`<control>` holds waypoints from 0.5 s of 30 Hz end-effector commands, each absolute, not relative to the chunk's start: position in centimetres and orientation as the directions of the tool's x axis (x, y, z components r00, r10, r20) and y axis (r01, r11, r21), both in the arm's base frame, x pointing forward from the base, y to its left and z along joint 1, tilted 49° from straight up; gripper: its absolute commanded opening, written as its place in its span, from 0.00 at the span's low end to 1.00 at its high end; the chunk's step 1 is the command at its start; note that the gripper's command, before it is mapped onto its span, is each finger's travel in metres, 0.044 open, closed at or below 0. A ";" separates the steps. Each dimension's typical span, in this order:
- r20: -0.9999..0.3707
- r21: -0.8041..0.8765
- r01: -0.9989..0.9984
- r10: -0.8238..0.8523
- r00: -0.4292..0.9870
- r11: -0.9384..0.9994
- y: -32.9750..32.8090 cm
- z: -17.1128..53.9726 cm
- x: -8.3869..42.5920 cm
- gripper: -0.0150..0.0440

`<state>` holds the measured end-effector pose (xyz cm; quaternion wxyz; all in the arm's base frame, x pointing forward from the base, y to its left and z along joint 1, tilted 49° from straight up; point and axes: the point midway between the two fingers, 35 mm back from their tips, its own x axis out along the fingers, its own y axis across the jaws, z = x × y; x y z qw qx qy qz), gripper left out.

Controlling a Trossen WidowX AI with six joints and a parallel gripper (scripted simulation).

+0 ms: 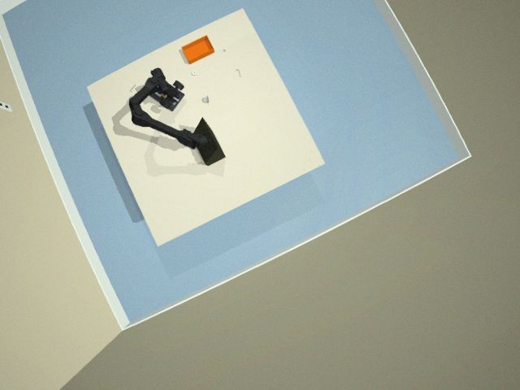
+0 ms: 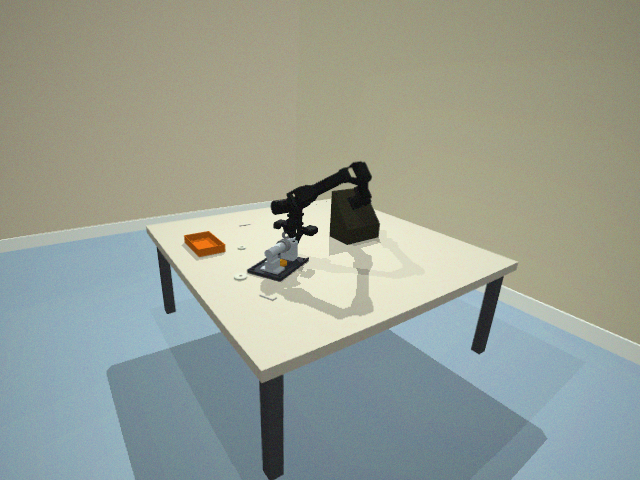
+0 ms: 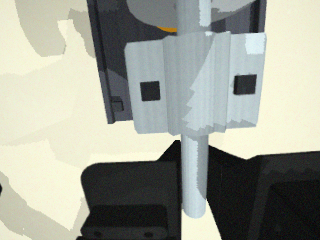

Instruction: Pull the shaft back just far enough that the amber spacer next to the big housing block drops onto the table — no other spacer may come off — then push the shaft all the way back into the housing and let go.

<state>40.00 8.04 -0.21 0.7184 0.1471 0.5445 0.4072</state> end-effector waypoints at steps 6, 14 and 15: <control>-0.658 0.656 -0.426 0.749 0.081 0.623 8.1 0.1 40.4 0.25; -0.658 0.656 -0.426 0.749 0.081 0.623 8.1 0.1 40.6 0.25; -0.658 0.656 -0.426 0.749 0.081 0.623 8.1 0.1 40.6 0.25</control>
